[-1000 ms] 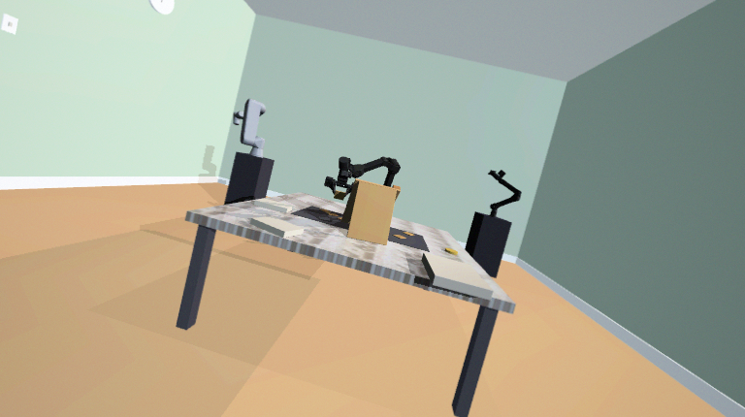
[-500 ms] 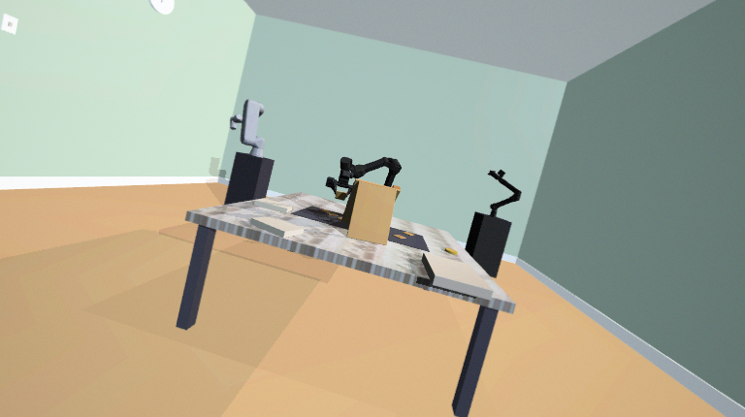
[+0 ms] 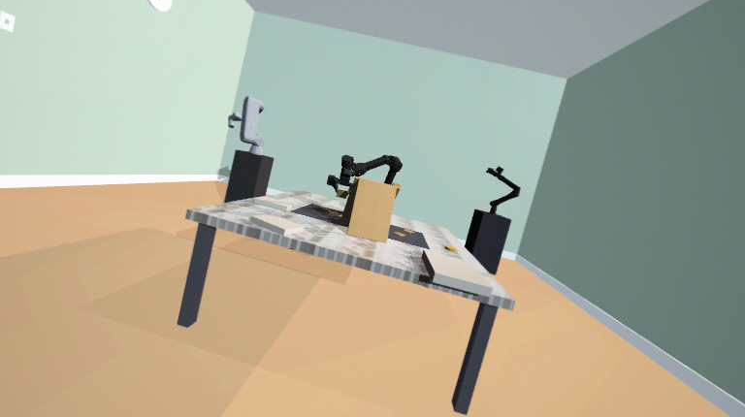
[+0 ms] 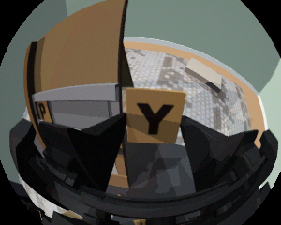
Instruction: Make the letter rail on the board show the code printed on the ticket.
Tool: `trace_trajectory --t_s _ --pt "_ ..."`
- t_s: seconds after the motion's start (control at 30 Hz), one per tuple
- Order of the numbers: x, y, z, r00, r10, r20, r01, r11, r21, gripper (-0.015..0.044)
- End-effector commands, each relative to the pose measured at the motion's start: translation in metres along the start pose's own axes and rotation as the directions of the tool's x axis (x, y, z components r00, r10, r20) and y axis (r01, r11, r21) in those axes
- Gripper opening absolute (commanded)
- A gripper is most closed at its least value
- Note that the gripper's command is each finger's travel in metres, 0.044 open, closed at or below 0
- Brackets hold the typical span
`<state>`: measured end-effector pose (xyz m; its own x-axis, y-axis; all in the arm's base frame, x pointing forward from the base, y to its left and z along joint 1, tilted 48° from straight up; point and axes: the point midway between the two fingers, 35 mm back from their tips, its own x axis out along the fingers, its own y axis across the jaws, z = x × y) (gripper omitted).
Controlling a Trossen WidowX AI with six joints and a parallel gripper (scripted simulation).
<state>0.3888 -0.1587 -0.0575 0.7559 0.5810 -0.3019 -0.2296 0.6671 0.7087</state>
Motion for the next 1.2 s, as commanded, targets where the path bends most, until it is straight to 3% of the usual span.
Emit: trace_trajectory --t_s 0.0,1.17 --pt "0.0 0.003 -0.001 1.0 -0.005 -0.002 0.005 1.0 0.006 0.0" --pt "0.0 0.021 -0.002 1.0 -0.005 -0.002 0.005 1.0 0.007 0.0"
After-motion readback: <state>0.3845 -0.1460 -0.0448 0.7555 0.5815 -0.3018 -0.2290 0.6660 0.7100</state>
